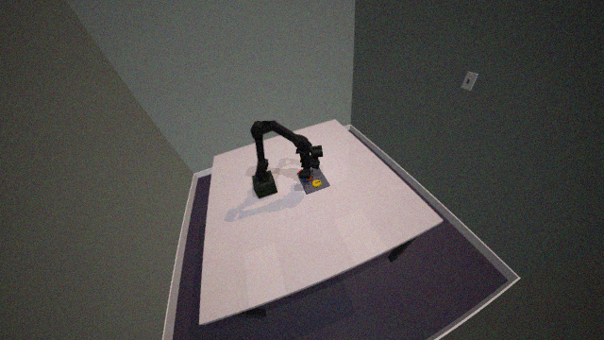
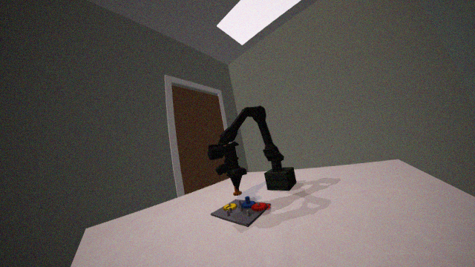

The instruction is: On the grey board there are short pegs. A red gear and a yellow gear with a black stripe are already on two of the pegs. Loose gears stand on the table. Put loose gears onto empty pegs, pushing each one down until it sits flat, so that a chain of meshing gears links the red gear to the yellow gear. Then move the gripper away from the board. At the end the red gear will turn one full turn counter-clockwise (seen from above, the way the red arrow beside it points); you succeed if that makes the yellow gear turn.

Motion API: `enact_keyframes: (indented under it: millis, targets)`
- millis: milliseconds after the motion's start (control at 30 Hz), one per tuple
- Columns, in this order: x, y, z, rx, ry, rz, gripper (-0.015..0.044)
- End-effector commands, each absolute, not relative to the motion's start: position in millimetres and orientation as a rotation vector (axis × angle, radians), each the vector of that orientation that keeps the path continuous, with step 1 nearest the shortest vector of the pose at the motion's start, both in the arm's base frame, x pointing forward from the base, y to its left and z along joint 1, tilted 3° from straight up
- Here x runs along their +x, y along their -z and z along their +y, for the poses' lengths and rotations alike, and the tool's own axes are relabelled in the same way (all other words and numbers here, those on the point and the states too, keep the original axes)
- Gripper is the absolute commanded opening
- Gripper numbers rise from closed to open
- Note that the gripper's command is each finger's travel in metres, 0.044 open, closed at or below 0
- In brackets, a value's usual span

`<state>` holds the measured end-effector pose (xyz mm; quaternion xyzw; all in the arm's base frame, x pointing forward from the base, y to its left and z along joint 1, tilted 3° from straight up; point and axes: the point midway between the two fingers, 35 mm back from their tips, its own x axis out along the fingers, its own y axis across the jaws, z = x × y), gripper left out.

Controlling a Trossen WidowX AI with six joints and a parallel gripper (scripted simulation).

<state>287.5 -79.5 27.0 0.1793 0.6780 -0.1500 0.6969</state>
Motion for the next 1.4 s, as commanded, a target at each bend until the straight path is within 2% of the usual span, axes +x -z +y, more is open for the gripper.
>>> enact_keyframes:
  millis: [0,1133,1367]
  targets:
    - [286.6,-26.7,-79.4,0.418,0.347,1.510,0.0000]
    - [286.8,-28.2,-79.1,1.176,1.088,1.254,0.0000]
    - [287.0,-27.8,-79.1,1.207,1.119,1.237,0.0000]
